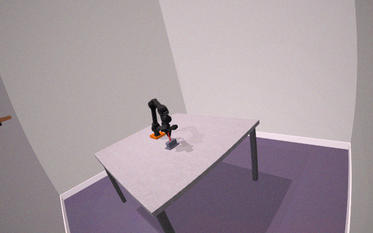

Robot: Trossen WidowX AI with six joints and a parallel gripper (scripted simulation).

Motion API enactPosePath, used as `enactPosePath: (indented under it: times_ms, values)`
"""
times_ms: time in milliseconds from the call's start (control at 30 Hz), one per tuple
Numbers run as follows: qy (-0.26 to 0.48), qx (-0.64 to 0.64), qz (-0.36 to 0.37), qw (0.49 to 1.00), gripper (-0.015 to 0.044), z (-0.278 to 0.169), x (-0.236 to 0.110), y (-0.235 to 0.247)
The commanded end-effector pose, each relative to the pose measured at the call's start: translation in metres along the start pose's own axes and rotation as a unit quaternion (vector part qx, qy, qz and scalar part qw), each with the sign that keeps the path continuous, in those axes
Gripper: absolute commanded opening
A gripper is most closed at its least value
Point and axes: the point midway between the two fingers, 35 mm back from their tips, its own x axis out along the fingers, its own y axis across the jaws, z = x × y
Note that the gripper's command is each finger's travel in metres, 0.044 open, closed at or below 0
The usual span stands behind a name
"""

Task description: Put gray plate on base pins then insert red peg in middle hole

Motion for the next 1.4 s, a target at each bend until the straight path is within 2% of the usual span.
enactPosePath:
  times_ms: [0, 833, 1033, 1367]
  values:
    - [0.0, 0.0, 0.001, 1.0, 0.0, 0.0002, -0.0004, 0.0003]
    - [0.001, 0.0, -0.001, 1.0, 0.0, 0.0002, 0.0014, 0.0005]
    - [0.001, 0.0, -0.001, 1.0, 0.015, 0.0002, 0.0014, 0.0005]
    - [0.001, 0.0, -0.001, 1.0, 0.015, 0.0002, 0.0011, 0.0005]
